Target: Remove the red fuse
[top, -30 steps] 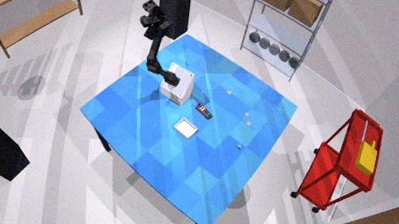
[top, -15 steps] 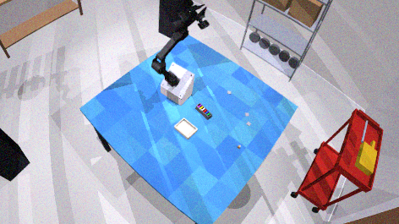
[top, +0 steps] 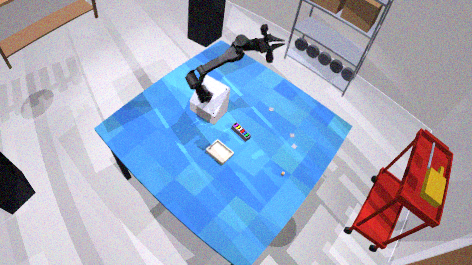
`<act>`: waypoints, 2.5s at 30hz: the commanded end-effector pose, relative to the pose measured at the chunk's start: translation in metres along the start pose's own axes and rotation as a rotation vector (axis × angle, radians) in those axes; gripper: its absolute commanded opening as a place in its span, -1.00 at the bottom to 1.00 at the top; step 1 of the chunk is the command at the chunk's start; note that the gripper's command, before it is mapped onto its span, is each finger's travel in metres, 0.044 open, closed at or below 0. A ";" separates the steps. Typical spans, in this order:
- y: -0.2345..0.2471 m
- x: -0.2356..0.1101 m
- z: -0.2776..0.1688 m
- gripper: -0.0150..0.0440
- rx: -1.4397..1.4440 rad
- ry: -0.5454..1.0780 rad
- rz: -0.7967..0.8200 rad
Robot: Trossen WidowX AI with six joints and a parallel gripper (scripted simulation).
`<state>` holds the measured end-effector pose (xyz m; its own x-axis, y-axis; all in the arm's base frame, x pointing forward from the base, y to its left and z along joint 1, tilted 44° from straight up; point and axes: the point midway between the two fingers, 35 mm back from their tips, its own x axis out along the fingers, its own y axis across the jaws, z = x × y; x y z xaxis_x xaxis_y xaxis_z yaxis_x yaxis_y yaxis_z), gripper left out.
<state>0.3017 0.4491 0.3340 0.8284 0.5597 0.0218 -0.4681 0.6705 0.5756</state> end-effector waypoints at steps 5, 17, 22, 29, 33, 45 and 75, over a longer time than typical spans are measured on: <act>-0.142 0.016 -0.030 -0.26 0.111 0.098 -0.366; -0.338 -0.041 -0.056 -0.26 0.331 0.092 -0.959; -0.407 -0.090 -0.057 -0.26 0.428 0.012 -1.229; -0.482 -0.184 -0.056 -0.26 0.538 -0.164 -1.622; -0.507 -0.244 -0.055 -0.26 0.574 -0.290 -1.835; -0.516 -0.281 -0.057 -0.26 0.584 -0.373 -1.961; -0.540 -0.293 -0.068 -0.26 0.583 -0.374 -1.961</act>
<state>0.2918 -0.0406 -0.0359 0.0425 -0.6918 -0.7209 0.9773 -0.1211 0.1738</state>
